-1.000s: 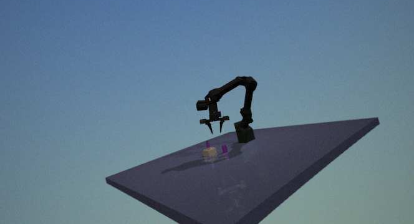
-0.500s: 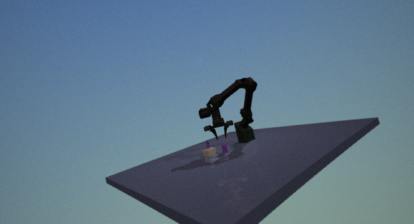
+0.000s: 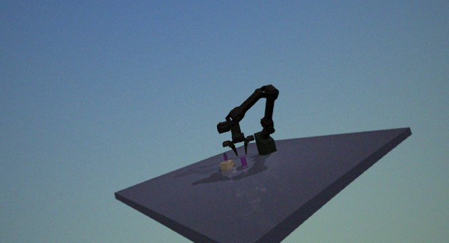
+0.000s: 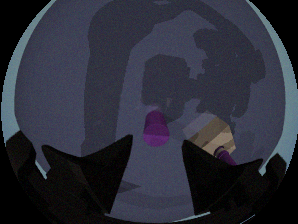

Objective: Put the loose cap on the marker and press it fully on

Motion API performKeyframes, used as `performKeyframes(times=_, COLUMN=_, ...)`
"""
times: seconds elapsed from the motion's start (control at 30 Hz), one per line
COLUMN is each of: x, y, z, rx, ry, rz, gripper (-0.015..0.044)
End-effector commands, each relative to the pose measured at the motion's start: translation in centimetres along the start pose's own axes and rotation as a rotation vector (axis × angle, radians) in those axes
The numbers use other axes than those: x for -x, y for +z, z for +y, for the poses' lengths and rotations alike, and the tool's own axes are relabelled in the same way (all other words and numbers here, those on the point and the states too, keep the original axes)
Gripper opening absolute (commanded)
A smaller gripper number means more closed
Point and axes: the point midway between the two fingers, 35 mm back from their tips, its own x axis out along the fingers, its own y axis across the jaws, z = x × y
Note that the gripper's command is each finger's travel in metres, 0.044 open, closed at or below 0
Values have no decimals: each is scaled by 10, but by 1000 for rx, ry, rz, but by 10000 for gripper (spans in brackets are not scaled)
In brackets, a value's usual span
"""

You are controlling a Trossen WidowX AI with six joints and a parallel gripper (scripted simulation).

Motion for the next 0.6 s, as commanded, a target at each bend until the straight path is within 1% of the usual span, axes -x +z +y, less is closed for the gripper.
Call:
performKeyframes(times=0.0, x=-8, y=-2, z=1, rx=-9, ry=7, rz=0, gripper=245)
performKeyframes(times=0.57, x=-36, y=-1, z=0, rx=-8, ry=7, rz=-1, gripper=245)
